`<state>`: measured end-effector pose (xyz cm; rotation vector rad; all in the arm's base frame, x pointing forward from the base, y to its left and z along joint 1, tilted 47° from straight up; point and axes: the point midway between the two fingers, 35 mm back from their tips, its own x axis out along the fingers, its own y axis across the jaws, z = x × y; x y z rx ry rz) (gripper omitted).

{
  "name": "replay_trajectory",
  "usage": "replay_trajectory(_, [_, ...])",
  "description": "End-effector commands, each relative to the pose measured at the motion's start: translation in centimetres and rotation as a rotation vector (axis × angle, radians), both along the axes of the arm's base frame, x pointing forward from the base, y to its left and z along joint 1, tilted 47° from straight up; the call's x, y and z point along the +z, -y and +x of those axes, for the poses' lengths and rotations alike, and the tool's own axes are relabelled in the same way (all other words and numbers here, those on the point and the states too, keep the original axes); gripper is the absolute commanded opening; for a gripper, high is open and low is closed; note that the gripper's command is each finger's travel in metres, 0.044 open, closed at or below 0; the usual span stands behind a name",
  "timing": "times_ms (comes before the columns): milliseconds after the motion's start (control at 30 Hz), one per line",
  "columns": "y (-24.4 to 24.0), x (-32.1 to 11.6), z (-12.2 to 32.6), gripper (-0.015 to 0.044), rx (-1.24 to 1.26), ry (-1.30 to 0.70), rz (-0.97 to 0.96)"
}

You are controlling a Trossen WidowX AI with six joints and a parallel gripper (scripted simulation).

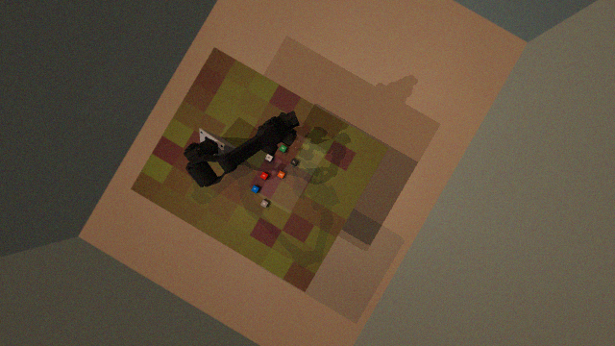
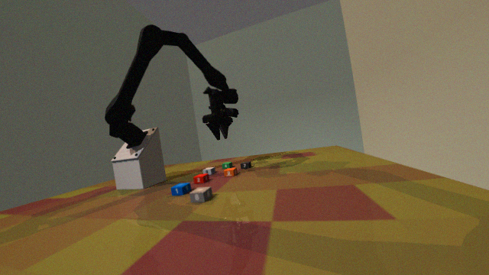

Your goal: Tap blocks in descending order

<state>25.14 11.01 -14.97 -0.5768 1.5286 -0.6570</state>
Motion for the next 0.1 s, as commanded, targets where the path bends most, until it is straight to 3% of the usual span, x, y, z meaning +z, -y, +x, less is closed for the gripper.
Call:
replay_trajectory(0, [-1.43, -0.19, -0.17, 0.0400, -0.013, -0.002, -0.008])
replay_trajectory(67, [-1.43, -0.19, -0.17, 0.0400, -0.013, -0.002, -0.008])
